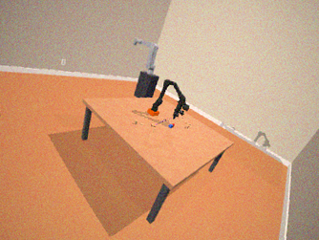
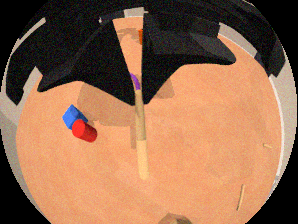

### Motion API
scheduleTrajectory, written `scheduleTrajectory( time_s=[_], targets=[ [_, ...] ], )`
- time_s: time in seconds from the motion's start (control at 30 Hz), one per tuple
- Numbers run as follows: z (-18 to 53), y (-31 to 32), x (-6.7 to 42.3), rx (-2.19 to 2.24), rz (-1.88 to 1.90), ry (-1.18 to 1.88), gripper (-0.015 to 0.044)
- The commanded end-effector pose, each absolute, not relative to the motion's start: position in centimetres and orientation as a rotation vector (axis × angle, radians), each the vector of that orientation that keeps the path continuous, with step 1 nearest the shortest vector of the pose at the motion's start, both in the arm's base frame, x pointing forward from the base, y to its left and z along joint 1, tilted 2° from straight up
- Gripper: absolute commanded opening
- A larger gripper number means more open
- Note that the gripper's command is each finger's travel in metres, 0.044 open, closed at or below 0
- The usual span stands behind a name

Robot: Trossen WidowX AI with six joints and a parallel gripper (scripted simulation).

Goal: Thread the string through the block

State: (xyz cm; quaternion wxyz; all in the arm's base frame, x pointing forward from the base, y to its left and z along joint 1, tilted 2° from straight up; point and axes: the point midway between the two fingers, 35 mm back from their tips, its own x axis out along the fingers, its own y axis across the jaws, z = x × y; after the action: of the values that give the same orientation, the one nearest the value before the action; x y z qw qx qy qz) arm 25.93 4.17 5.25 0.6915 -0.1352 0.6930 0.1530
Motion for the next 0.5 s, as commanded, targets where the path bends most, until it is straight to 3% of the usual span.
scheduleTrajectory(
  time_s=[0.0,0.47],
  targets=[
    [5.1,3.7,26.1,-0.238,0.268,1.572,0.0],
    [5.1,2.0,26.5,0.037,-0.024,1.614,0.0]
  ],
)
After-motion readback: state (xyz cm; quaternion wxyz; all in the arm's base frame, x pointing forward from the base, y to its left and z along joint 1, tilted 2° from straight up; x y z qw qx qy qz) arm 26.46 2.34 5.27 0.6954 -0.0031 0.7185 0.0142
